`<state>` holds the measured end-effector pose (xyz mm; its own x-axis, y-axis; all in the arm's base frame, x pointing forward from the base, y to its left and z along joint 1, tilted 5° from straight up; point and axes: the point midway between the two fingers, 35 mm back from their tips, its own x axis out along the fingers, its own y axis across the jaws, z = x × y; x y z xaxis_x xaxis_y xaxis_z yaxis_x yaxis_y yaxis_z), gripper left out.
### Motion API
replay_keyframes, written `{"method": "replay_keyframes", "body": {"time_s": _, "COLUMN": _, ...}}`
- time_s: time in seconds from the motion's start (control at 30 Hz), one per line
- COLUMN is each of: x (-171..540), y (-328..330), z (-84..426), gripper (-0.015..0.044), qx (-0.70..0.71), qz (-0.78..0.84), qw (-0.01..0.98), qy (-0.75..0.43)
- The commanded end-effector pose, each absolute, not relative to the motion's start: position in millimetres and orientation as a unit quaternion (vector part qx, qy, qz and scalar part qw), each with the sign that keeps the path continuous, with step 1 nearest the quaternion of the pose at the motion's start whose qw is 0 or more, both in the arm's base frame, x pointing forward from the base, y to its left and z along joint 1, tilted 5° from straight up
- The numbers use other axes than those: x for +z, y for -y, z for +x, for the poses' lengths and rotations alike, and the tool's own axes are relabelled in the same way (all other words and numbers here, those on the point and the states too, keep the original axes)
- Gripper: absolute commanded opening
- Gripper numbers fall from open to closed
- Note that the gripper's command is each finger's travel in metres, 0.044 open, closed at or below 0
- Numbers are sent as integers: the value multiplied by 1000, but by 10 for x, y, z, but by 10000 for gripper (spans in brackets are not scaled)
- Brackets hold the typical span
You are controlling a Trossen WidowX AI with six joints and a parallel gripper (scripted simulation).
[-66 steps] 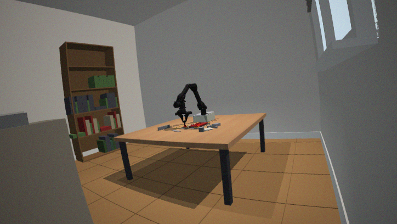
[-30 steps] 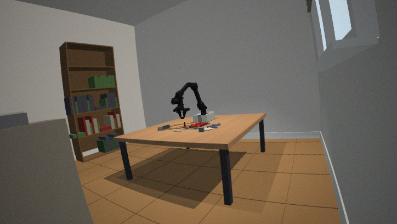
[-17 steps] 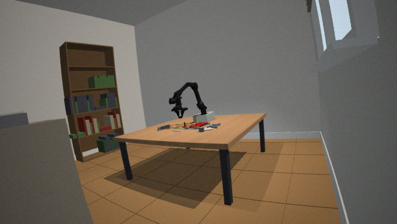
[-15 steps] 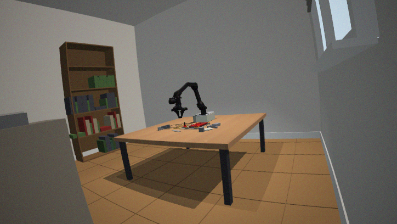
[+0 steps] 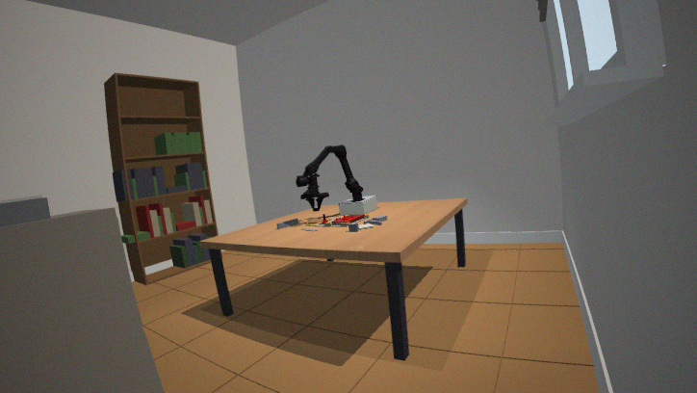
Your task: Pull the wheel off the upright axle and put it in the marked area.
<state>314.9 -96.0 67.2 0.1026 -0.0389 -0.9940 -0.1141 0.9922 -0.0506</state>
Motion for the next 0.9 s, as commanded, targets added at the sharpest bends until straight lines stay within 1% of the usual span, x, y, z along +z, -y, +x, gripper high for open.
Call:
{"method": "replay_keyframes", "body": {"time_s": 0.0, "x": 524, "y": 961, "z": 3176, "gripper": 0, "qx": 29, "qz": -57, "qw": 741, "qy": -669}}
{"method": "replay_keyframes", "body": {"time_s": 0.3, "x": -65, "y": 975, "z": 3215, "gripper": 0, "qx": 29, "qz": -57, "qw": 741, "qy": -669}}
{"method": "replay_keyframes", "body": {"time_s": 0.4, "x": -107, "y": 974, "z": 3214, "gripper": 0, "qx": 29, "qz": -57, "qw": 740, "qy": -669}}
{"method": "replay_keyframes", "body": {"time_s": 0.77, "x": -55, "y": 975, "z": 3191, "gripper": 289, "qx": 27, "qz": -56, "qw": 736, "qy": -674}}
{"method": "replay_keyframes", "body": {"time_s": 0.8, "x": -16, "y": 975, "z": 3191, "gripper": 300, "qx": 27, "qz": -56, "qw": 736, "qy": -674}}
{"method": "replay_keyframes", "body": {"time_s": 0.87, "x": 122, "y": 973, "z": 3186, "gripper": 300, "qx": 28, "qz": -56, "qw": 737, "qy": -672}}
